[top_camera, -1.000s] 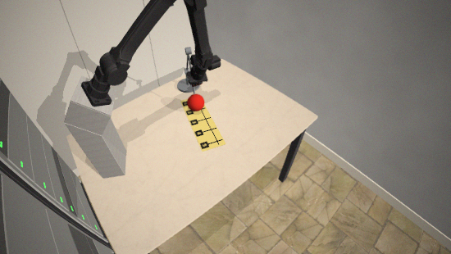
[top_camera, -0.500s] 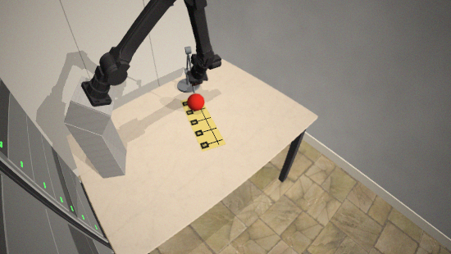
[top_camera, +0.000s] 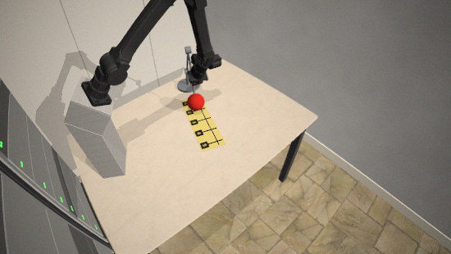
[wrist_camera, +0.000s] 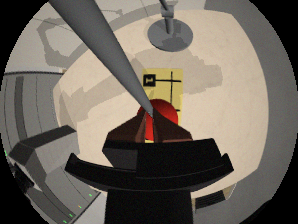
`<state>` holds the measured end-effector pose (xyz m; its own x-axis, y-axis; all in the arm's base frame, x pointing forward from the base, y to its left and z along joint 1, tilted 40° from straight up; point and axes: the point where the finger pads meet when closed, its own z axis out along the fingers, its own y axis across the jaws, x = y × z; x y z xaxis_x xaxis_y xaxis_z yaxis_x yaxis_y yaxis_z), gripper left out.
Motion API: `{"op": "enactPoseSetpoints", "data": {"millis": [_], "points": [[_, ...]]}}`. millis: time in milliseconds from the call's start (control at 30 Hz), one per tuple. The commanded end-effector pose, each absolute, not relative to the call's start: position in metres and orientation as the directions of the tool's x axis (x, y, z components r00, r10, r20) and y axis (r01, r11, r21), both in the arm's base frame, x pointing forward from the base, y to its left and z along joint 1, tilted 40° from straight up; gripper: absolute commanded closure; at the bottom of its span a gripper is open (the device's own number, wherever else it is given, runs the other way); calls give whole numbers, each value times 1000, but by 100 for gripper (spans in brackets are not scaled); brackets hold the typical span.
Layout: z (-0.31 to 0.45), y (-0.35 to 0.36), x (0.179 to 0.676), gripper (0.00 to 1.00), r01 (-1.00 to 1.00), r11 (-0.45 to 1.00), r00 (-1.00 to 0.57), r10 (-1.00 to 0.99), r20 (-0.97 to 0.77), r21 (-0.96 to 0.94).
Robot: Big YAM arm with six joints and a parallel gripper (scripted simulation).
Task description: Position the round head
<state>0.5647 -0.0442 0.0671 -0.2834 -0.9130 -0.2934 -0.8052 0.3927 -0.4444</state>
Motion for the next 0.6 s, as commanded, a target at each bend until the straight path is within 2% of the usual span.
{"op": "enactPoseSetpoints", "data": {"millis": [0,567], "points": [[136,-12,599,100,-760,364,-199,-919,-341,-538],[137,-12,602,100,-758,364,-198,-919,-341,-541]]}}
